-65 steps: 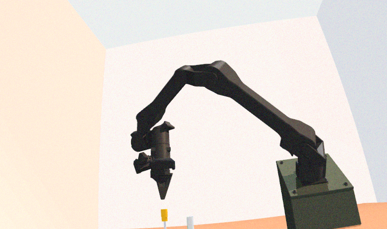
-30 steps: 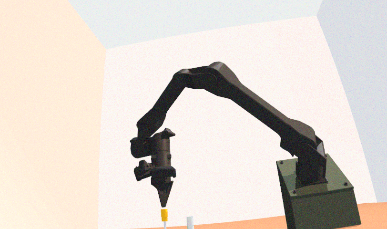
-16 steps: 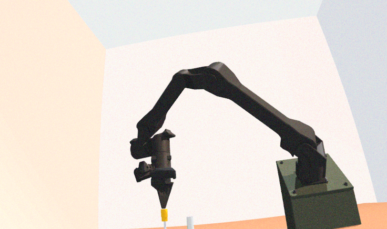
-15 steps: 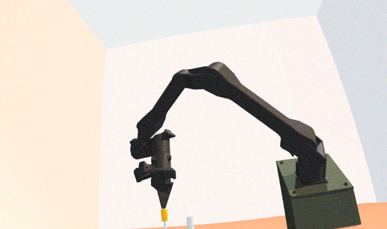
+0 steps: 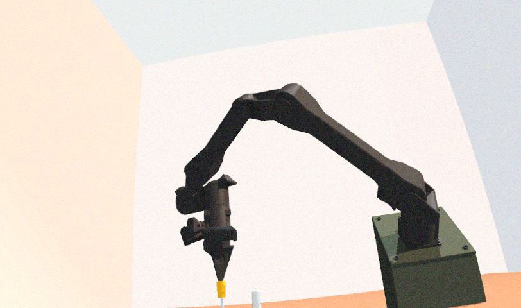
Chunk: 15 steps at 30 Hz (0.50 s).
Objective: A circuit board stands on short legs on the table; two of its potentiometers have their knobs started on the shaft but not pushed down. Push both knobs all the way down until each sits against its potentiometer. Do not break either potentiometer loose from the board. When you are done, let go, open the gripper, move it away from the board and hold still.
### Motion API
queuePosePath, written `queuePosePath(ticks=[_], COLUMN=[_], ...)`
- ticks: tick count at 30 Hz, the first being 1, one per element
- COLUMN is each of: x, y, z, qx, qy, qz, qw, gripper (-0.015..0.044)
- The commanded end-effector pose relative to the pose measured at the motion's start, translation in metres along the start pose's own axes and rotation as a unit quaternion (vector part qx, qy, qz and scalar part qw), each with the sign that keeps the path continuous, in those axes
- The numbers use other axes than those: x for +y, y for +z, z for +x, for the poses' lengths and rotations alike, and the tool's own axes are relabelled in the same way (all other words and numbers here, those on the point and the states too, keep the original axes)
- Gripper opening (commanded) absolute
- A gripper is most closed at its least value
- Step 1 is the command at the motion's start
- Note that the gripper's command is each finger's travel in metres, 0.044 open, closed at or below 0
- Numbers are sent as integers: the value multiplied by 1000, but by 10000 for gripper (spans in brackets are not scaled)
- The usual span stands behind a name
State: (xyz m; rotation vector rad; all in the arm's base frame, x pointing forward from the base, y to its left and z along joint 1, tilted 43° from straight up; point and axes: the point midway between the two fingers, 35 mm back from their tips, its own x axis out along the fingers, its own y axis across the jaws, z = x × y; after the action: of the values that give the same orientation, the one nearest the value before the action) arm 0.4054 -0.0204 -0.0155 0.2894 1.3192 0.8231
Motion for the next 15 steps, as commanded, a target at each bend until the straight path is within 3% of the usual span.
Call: queuePosePath(ticks=[1,15], x=[0,1], y=[-1,-1], z=[0,7], qx=[0,0], qy=[2,2], qz=[2,2], qw=[1000,1000], gripper=[0,0])
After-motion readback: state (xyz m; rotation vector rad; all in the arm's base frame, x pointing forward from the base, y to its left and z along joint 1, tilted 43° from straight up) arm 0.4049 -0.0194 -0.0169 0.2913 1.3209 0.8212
